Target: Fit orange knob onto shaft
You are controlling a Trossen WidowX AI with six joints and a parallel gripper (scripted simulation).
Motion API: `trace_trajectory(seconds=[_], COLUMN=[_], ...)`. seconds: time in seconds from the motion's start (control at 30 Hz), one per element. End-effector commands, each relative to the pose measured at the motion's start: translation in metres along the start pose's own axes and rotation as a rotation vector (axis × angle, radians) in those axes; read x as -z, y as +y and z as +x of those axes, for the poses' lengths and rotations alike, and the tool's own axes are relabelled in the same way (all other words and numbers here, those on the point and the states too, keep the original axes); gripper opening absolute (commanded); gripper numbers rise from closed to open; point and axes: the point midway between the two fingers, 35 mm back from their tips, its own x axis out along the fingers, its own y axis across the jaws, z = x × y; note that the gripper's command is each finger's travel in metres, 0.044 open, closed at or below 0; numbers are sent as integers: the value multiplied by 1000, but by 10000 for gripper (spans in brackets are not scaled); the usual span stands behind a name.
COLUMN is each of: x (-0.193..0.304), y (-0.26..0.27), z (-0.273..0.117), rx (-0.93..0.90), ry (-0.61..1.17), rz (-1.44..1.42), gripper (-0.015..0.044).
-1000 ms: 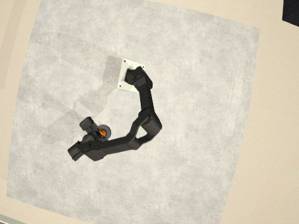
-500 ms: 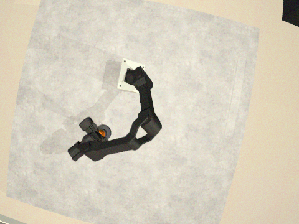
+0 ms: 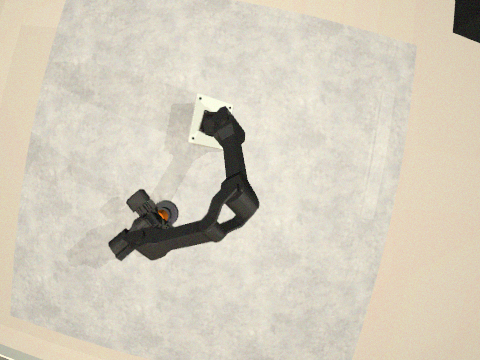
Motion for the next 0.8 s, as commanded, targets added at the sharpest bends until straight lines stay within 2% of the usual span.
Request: trace_trajectory(seconds=[0.0,0.27,0.5,0.77], x=[-1,2,5,4], y=[0,0,-1,-1], z=[0,-5,-5,-4], rx=[-3,-3,-2,-2], ry=[-3,-3,-3,-3], rz=[1,-8,-208,-208], gripper=[0,0,0,0])
